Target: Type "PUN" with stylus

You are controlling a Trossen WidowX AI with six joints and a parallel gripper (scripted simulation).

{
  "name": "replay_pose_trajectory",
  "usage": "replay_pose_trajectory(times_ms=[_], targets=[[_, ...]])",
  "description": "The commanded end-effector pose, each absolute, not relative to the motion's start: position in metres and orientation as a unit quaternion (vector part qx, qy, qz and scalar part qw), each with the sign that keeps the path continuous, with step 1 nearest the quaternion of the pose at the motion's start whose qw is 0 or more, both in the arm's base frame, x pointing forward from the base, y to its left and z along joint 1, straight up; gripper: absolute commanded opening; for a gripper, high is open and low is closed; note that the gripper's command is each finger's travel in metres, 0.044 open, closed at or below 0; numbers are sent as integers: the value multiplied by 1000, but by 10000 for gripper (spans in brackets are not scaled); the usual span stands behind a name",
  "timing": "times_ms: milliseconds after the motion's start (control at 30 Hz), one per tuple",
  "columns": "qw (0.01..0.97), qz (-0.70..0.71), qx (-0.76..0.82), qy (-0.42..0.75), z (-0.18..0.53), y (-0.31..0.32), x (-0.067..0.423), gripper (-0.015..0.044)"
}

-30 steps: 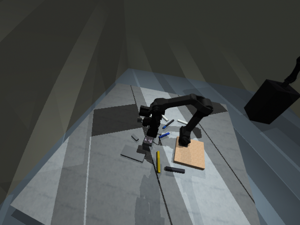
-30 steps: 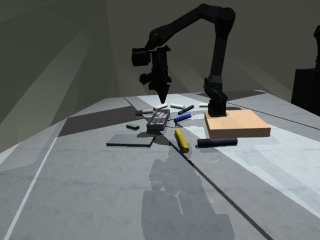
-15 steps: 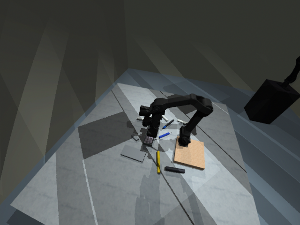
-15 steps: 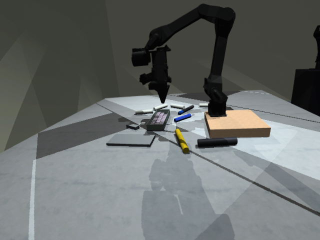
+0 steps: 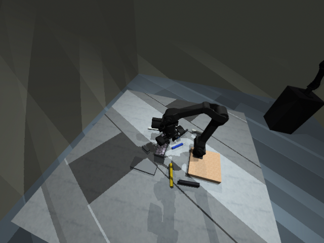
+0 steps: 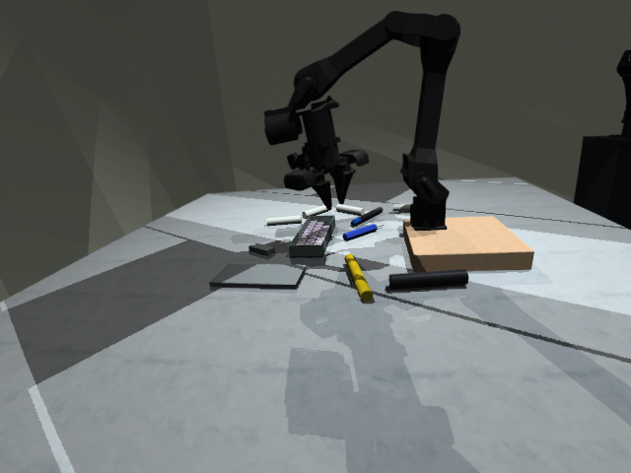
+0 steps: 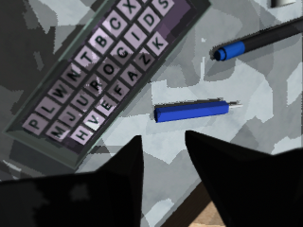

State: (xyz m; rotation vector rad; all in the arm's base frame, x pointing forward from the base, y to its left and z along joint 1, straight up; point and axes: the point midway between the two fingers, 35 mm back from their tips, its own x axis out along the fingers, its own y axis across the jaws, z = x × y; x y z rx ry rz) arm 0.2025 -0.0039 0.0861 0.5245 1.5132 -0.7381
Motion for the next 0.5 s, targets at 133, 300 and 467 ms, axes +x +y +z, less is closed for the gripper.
replay_pose_trajectory(times_ms=[133, 300, 467], targets=[[445, -675, 414, 418, 70, -30, 168, 150], [366, -766, 451, 274, 66, -40, 154, 150], [316, -802, 474, 178, 65, -44, 148, 150]])
